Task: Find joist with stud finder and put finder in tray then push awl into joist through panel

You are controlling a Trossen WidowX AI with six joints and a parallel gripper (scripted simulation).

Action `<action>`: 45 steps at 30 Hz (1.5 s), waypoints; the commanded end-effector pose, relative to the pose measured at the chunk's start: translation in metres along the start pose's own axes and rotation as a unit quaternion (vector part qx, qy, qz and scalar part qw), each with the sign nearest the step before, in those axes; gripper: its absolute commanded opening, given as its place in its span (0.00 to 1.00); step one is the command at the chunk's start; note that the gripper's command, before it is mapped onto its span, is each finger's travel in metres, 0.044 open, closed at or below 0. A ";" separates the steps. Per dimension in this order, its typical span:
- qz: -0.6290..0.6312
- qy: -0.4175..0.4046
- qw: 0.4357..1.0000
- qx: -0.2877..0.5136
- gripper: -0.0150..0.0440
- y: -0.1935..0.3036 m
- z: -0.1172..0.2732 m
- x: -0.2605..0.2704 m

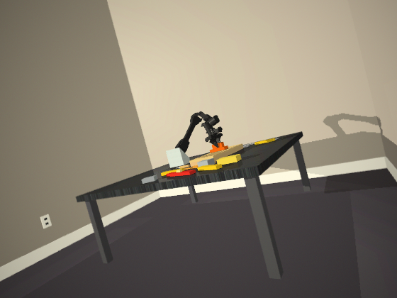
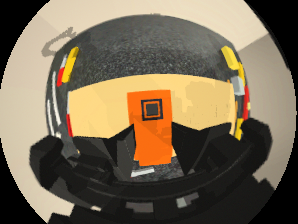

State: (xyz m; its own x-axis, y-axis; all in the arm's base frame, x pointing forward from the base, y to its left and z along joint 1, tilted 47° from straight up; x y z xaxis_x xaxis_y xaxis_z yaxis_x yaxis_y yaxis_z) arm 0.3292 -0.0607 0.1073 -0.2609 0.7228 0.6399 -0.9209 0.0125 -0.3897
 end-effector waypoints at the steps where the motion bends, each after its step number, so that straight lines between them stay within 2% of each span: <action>1: 0.001 -0.002 1.000 0.000 0.25 -0.002 -0.001 0.007; 45: 0.001 -0.004 1.000 0.000 0.25 -0.017 0.000 0.064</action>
State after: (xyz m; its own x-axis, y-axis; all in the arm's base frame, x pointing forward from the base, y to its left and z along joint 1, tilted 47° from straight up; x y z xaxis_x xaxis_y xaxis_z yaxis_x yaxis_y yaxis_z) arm 0.3287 -0.0189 0.1509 -0.2612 0.7210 0.6419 -0.9203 0.0145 -0.3909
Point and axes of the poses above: the point midway between the two fingers, 35 mm back from their tips, its own z axis back along the fingers, its own x axis across the jaws, y = z × x, the point moved 9 cm from there along z, back along the fingers, and after that the axes turned 15 degrees about z, right-handed, at the moved point
